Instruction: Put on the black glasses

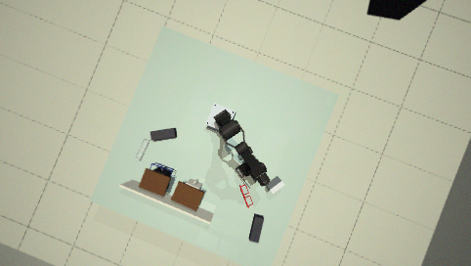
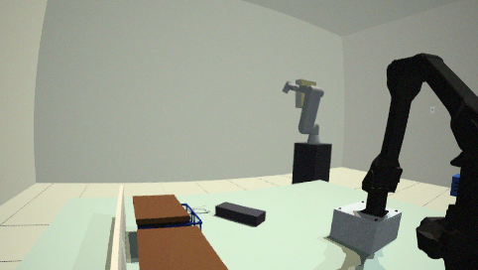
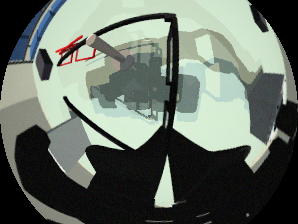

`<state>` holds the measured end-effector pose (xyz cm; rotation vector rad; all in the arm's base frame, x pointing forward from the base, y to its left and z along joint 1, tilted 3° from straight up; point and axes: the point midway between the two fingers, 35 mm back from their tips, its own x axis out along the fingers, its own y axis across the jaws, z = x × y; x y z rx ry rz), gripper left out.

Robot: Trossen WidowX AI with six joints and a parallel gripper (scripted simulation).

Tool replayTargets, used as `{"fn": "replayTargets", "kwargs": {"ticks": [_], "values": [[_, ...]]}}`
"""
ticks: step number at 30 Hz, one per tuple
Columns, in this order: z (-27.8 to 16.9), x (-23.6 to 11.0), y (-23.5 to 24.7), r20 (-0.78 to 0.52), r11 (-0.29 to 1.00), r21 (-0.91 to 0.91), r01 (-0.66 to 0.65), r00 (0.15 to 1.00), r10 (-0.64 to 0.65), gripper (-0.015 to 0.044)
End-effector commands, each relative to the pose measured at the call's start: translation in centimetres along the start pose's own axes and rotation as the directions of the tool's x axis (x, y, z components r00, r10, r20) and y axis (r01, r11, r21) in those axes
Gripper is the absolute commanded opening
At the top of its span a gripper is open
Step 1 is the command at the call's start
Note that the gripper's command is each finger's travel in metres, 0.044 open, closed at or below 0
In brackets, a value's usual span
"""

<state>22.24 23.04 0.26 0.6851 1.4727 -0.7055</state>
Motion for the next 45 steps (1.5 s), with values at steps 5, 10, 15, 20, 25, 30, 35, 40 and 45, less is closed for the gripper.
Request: {"fn": "replayTargets", "kwargs": {"ticks": [5, 10, 15, 20, 25, 30, 35, 40, 45], "values": [[-0.74, -0.20, -0.05, -0.008, 1.000, 0.003, -0.008, 1.000, 0.008, 0.0000], [-1.01, -0.20, -0.10, -0.008, 1.000, 0.003, -0.008, 1.000, 0.008, 0.0000], [-1.27, -0.21, -0.13, -0.008, 1.000, 0.003, -0.008, 1.000, 0.008, 0.0000], [-1.27, -0.21, -0.13, -0.008, 1.000, 0.003, -0.008, 1.000, 0.008, 0.0000], [-1.04, -0.20, -0.12, -0.008, 1.000, 0.003, -0.008, 1.000, 0.008, 0.0000], [-1.01, -0.20, -0.12, -0.008, 1.000, 0.003, -0.008, 1.000, 0.008, 0.0000], [-0.93, -0.20, -0.11, -0.008, 1.000, 0.003, -0.008, 1.000, 0.008, 0.0000], [-0.60, -0.20, -0.11, -0.008, 1.000, 0.003, -0.008, 1.000, 0.008, 0.0000], [-0.34, -0.54, -0.07, -0.008, 1.000, 0.003, -0.008, 1.000, 0.008, 0.0000]]}}
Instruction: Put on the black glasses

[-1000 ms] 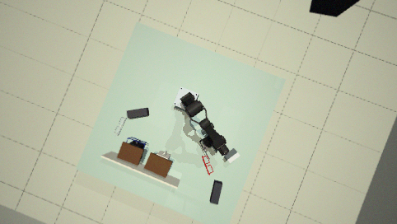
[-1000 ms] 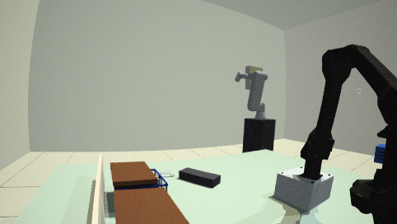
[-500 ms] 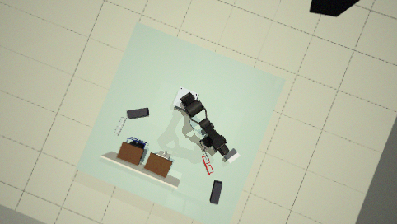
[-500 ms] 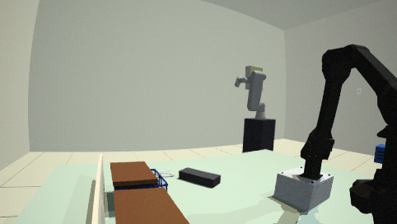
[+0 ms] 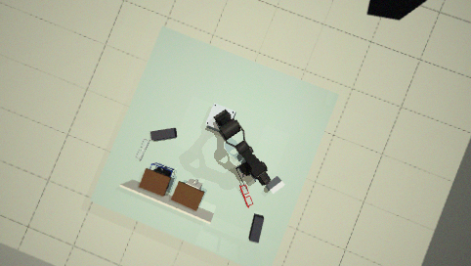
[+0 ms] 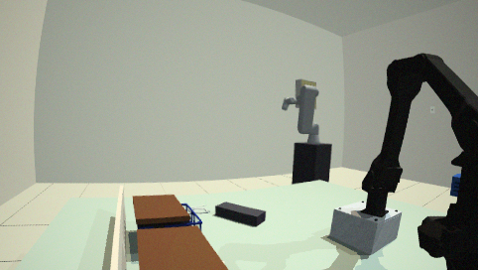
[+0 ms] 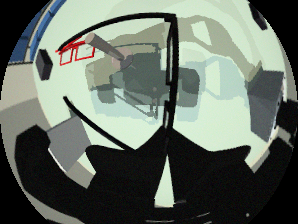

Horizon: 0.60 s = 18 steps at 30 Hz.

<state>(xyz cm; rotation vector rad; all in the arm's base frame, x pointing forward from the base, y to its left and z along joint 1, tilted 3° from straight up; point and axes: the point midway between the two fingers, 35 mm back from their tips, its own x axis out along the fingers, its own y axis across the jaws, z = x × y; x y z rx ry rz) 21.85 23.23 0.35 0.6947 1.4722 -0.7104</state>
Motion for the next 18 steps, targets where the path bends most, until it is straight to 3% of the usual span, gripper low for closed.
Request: {"fn": "replayTargets", "kwargs": {"ticks": [1, 10, 18], "values": [[0.1, -0.8, 0.1, -0.005, 1.000, -0.006, -0.006, 1.000, 0.006, 0.0000], [0.6, -6.0, 0.1, -0.004, 1.000, -0.006, -0.006, 1.000, 0.006, 0.0000], [1.5, -6.2, 0.4, -0.003, 1.000, -0.006, -0.007, 1.000, 0.007, 0.0000]]}}
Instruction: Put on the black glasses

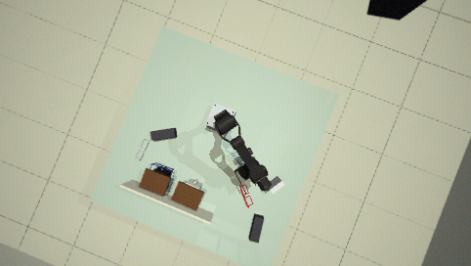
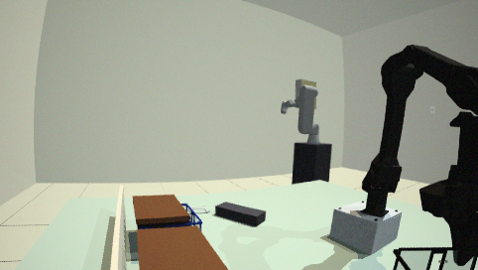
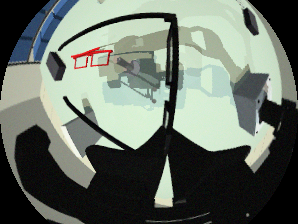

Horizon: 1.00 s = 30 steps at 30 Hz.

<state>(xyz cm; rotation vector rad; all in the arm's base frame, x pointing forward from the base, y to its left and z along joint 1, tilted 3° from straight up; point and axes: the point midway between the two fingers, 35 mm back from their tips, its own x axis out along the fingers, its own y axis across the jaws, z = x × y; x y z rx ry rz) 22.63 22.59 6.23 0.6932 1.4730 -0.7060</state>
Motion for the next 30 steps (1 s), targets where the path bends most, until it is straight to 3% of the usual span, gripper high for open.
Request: {"fn": "replayTargets", "kwargs": {"ticks": [1, 12, 18, 30], "values": [[1.0, -0.3, 0.4, -0.002, 1.000, -0.002, -0.005, 1.000, 0.005, 0.0000], [7.1, -0.3, 1.6, 0.004, 1.000, -0.002, -0.006, 1.000, 0.006, 0.0000], [7.5, 0.0, 1.7, 0.004, 1.000, -0.002, -0.006, 1.000, 0.006, 0.0000], [7.6, 5.7, 1.7, 0.004, 1.000, -0.002, -0.006, 1.000, 0.006, 0.0000]]}}
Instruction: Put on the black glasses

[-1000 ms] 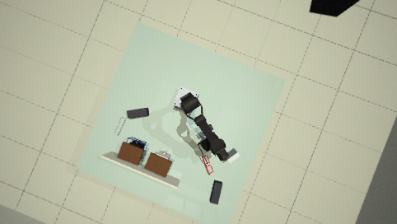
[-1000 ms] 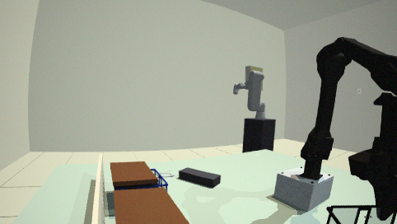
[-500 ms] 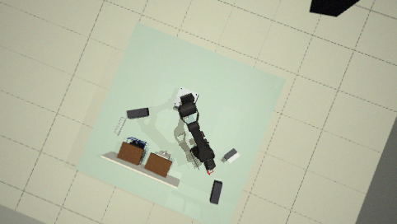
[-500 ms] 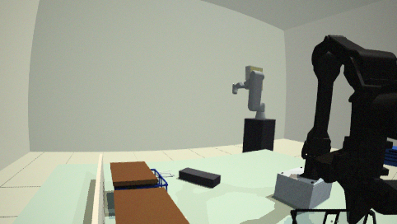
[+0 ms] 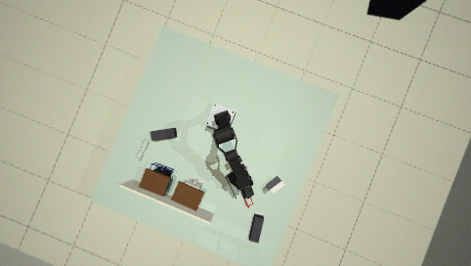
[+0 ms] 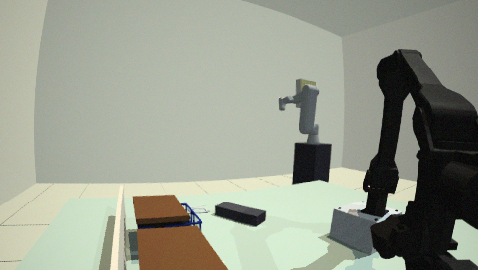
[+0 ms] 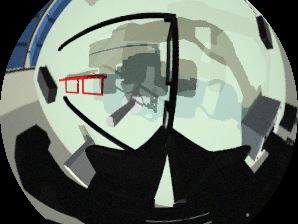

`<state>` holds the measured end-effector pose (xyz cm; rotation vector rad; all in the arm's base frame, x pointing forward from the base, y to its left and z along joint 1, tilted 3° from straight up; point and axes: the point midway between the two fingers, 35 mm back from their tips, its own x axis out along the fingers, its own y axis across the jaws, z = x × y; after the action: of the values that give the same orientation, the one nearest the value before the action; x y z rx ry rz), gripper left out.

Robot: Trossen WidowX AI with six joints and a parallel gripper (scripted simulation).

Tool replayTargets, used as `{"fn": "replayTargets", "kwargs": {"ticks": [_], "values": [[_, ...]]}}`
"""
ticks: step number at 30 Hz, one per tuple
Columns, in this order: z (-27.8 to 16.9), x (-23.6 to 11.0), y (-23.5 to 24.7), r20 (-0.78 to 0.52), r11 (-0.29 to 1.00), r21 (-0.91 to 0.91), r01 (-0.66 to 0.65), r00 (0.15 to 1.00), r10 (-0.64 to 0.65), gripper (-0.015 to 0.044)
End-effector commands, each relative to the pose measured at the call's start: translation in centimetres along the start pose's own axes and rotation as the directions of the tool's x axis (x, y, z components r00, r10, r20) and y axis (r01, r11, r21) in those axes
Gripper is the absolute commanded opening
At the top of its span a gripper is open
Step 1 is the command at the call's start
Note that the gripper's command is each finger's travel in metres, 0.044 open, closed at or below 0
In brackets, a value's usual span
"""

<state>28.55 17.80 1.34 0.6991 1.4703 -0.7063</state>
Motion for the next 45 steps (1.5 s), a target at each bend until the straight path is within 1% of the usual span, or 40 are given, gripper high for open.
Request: {"fn": "replayTargets", "kwargs": {"ticks": [1, 45], "values": [[0.1, 1.0, 0.0, 0.004, 1.000, -0.006, -0.002, 1.000, 0.002, 0.0000], [3.1, 1.0, -1.5, 0.007, 1.000, -0.006, -0.001, 1.000, 0.001, 0.0000]]}}
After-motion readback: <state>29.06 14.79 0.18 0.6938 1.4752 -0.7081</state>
